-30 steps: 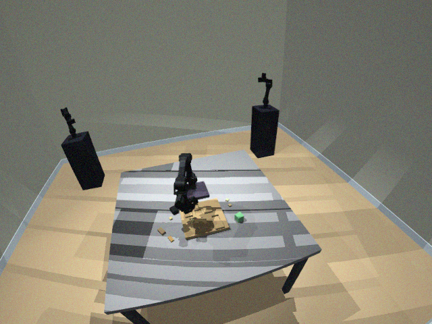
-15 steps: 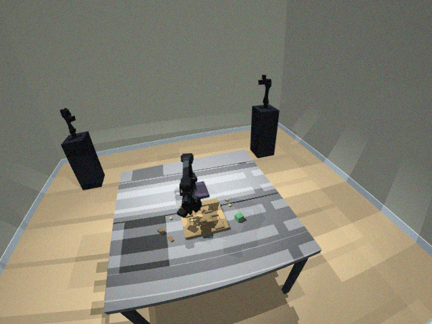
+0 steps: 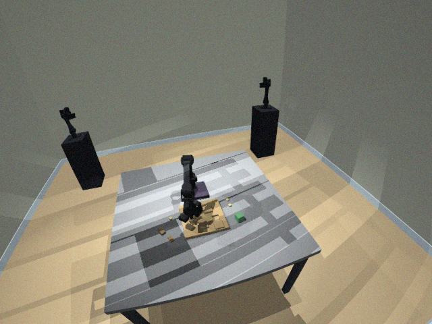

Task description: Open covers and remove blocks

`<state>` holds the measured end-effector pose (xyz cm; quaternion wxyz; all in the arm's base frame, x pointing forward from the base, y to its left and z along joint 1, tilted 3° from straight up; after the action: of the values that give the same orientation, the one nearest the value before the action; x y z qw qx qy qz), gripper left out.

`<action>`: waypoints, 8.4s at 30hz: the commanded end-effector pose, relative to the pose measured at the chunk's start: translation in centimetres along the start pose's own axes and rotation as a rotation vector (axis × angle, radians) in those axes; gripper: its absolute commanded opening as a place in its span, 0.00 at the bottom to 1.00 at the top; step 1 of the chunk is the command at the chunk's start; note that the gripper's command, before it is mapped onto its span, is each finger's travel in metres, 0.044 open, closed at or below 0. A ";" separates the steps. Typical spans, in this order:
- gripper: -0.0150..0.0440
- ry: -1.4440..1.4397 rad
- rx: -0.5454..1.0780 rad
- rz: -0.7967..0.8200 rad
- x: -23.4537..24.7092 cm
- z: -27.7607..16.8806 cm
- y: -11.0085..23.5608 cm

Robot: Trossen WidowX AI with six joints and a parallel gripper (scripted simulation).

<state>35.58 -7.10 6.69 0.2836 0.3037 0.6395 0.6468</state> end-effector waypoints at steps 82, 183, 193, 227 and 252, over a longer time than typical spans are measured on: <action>0.43 -1.611 0.004 0.002 0.0 1.0 0.6; 0.39 -1.609 -0.003 0.000 0.0 1.2 -1.5; 0.39 -1.610 -0.003 0.001 0.0 1.2 -0.8; 0.39 -1.615 -0.003 0.006 0.0 1.0 3.6; 0.39 -1.615 -0.004 0.003 -1.0 -1.4 7.9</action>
<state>35.89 -8.01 14.47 0.6583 0.6772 0.2362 0.2286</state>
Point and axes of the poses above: the point midway between the two fingers, 35 mm back from their tips, its own y axis back along the fingers, its own x axis across the jaws, z = x × y, the point moved 3 cm from there along y, back along the fingers, and after that the axes turned 3 degrees about -y, right-handed, at the moved point
